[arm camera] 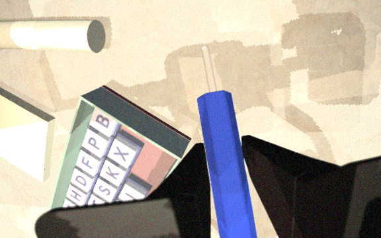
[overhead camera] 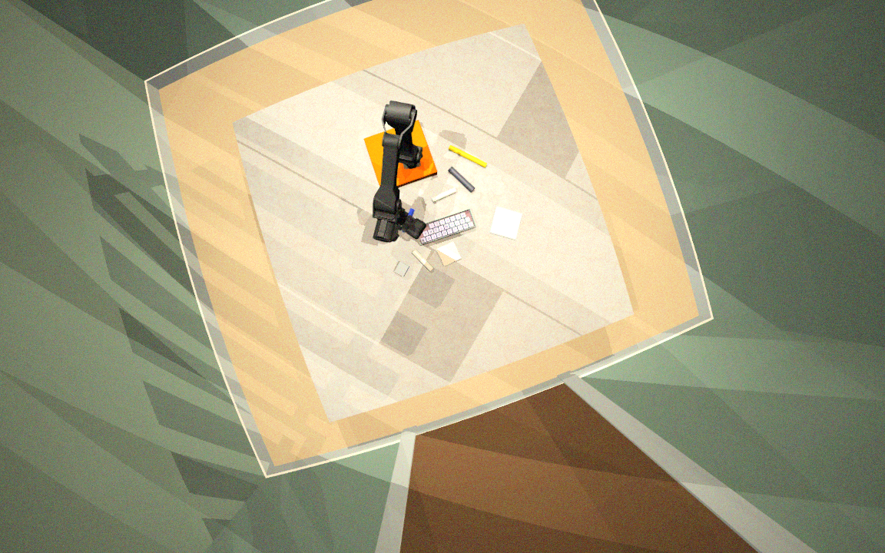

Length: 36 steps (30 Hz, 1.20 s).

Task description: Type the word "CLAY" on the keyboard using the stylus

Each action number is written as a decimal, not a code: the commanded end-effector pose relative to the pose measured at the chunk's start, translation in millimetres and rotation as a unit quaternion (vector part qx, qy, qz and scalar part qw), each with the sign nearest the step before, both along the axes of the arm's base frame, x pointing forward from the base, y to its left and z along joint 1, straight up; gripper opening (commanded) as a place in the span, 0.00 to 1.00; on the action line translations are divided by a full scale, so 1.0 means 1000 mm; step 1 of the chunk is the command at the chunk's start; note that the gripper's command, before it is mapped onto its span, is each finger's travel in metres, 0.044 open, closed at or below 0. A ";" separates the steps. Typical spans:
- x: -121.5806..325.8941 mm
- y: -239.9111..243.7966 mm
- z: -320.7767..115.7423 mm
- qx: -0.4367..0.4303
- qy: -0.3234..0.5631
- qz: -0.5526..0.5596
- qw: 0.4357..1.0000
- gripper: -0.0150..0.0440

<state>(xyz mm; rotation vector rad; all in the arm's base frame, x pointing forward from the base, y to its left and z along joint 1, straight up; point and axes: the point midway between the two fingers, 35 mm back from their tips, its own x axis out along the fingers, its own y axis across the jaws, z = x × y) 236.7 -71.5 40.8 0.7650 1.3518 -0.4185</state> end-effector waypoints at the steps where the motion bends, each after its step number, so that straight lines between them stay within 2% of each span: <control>1: 0.001 0.015 0.004 0.065 0.034 -0.019 0.997 0.25; 12: 0.002 0.056 0.027 0.247 0.161 -0.098 0.951 0.25; 23: 0.019 0.085 0.064 0.393 0.296 -0.204 0.846 0.25; 25: 0.022 0.088 0.069 0.408 0.312 -0.218 0.830 0.25; 31: 0.023 0.088 0.068 0.410 0.314 -0.219 0.828 0.25; 36: 0.024 0.088 0.046 0.410 0.314 -0.219 0.828 0.25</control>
